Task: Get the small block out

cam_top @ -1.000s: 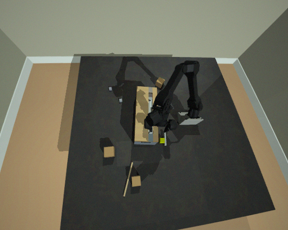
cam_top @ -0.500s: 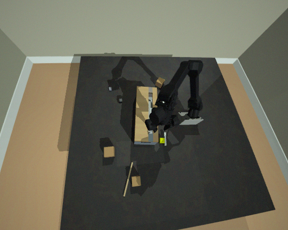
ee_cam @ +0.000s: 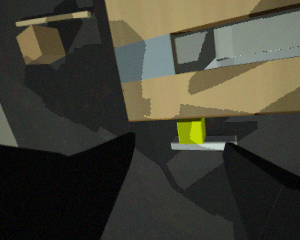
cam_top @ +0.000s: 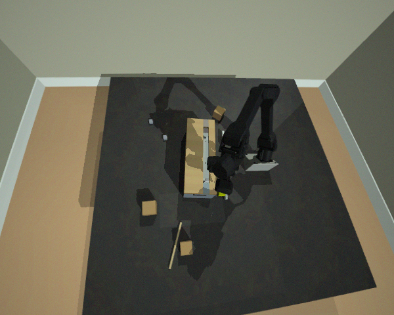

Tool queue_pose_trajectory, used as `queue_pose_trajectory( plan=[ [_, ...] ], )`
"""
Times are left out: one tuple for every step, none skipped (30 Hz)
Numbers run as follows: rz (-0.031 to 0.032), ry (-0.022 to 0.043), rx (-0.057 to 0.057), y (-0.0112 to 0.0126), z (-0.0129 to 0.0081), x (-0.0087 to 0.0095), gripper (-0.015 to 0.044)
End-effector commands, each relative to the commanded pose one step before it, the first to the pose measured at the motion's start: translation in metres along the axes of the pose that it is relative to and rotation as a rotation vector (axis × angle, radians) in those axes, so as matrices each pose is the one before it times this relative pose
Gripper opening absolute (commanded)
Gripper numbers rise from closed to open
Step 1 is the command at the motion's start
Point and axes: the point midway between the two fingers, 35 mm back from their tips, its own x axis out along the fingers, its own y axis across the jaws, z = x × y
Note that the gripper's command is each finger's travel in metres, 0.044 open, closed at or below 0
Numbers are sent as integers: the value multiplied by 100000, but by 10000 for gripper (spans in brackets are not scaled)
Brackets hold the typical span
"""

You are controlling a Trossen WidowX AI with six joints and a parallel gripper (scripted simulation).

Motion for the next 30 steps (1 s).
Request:
queue_pose_trajectory(
  plan=[
    [-11657, -6098, -95004, 700, -1326, 12, 285],
    [-817, -45, -6958, 93, -13, -13, 285],
    [-819, 2, -6992, 94, -6, -14, 285],
    [-824, 50, -6985, 94, 0, -16, 285],
    [-820, 97, -6988, 93, 7, -17, 285],
    [-815, 145, -6990, 92, 13, -19, 285],
    [-808, 193, -6952, 90, 20, -20, 285],
    [-792, 238, -6967, 88, 26, -21, 285],
    [-1198, 436, -7369, 131, 49, -35, 285],
    [-756, 325, -6989, 81, 38, -24, 285],
    [-736, 369, -6969, 78, 43, -26, 285],
    [-713, 411, -6933, 74, 48, -27, 285],
    [-686, 450, -6918, 70, 53, -28, 285],
    [-659, 489, -6936, 65, 57, -29, 285],
    [-633, 530, -6984, 61, 62, -31, 285],
    [-606, 571, -6960, 56, 66, -32, 285],
    [-571, 604, -6943, 51, 69, -34, 285],
    [-535, 637, -6977, 46, 72, -35, 285],
    [-736, 987, -7293, 59, 111, -53, 285],
    [-450, 681, -6919, 33, 76, -37, 285],
    [-407, 703, -6910, 27, 77, -38, 285],
    [-366, 727, -6920, 22, 78, -39, 285],
    [-324, 750, -6908, 16, 79, -40, 285],
    [-280, 768, -6896, 10, 80, -42, 285],
    [-234, 784, -6914, 4, 80, -43, 285],
    [-189, 801, -6963, -2, 80, -44, 285],
    [-143, 818, -6980, -7, 79, -46, 285],
    [-94, 829, -6964, -13, 78, -47, 285],
    [-60, 1096, -7119, -25, 101, -63, 285],
    [3, 785, -6881, -23, 70, -47, 285]
  ],
)
